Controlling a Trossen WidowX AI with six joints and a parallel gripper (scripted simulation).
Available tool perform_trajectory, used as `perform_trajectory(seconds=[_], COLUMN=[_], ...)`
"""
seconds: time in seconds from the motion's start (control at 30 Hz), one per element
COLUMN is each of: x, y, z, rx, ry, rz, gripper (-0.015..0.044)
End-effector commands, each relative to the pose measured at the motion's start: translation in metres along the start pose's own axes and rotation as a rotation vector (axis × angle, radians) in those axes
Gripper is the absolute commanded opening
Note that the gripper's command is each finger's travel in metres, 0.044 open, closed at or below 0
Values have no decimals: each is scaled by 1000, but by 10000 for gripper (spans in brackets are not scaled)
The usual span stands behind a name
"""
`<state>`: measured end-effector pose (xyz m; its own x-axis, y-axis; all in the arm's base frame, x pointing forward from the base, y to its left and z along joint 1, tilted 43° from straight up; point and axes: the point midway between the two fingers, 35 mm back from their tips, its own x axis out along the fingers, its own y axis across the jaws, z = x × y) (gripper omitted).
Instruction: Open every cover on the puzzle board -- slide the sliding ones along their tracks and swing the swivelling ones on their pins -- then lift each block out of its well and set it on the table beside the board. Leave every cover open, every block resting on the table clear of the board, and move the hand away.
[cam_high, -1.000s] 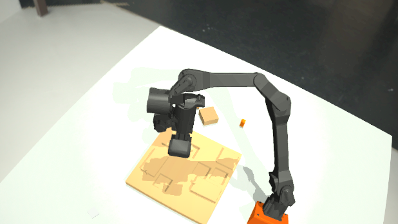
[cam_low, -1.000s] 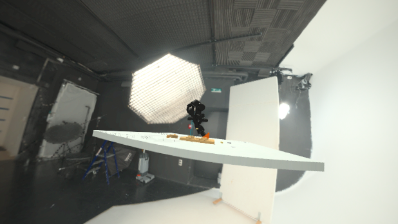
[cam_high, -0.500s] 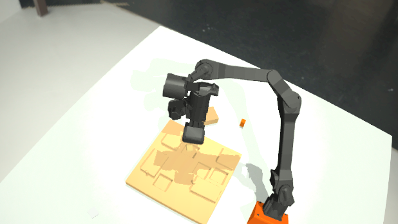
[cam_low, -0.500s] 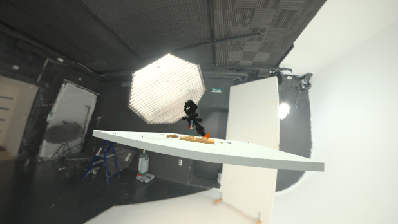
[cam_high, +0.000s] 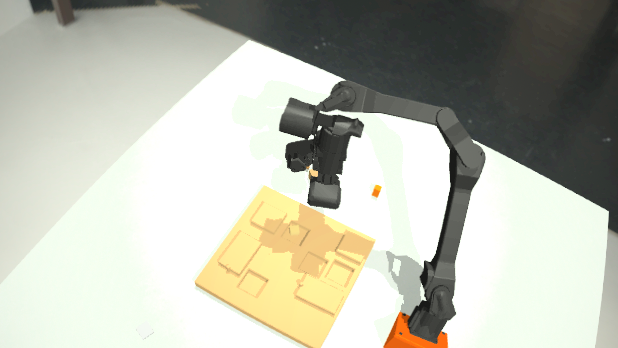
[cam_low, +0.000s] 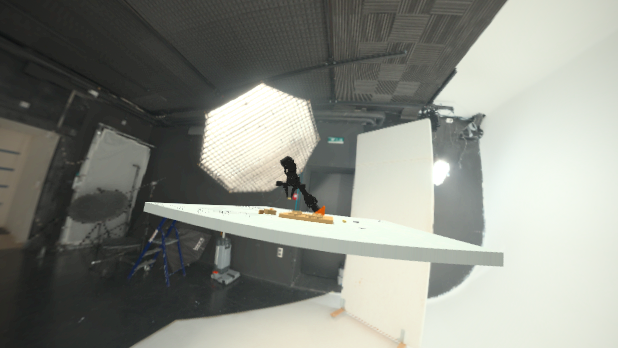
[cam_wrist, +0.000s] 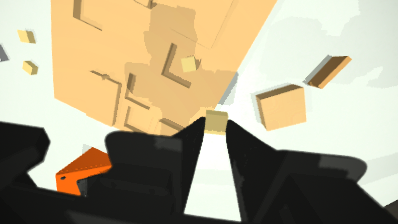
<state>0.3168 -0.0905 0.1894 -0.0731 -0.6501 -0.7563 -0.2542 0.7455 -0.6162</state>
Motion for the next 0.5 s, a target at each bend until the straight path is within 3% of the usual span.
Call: perform_trajectory(seconds=[0.0,0.47], x=[0,-1], y=[-12,-41], z=[-16,-60], rx=[-3,-1], ry=[4,13], rz=[-8,-23], gripper=[80,80])
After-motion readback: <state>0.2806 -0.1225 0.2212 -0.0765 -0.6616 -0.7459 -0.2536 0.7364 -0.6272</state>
